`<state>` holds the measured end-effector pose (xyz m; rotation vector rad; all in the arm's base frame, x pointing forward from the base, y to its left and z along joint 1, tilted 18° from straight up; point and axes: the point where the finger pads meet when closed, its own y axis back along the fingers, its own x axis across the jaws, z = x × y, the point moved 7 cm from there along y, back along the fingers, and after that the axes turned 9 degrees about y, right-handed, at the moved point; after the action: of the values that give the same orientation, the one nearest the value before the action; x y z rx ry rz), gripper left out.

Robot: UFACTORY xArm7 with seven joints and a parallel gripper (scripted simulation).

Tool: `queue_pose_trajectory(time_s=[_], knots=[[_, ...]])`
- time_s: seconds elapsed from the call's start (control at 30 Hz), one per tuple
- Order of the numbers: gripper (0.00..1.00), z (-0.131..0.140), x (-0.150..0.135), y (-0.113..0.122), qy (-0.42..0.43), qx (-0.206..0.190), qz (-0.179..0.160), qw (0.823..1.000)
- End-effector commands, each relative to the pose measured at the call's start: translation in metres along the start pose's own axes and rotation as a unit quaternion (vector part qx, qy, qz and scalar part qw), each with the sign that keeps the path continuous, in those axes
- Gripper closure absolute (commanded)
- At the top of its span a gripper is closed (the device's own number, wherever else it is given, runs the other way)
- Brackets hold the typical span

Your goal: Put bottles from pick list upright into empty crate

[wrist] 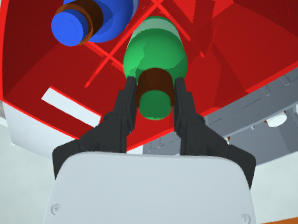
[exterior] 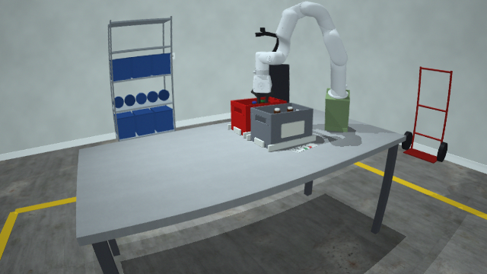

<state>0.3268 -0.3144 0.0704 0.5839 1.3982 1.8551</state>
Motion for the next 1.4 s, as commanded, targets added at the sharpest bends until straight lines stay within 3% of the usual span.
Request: queue_pose_trajectory(time_s=[0.0,1.37], knots=[[1.00,0.000,-0.001,0.006,0.000,0.000,-0.002,1.000],[1.00,0.000,-0.001,0.068,0.000,0.000,-0.002,1.000]])
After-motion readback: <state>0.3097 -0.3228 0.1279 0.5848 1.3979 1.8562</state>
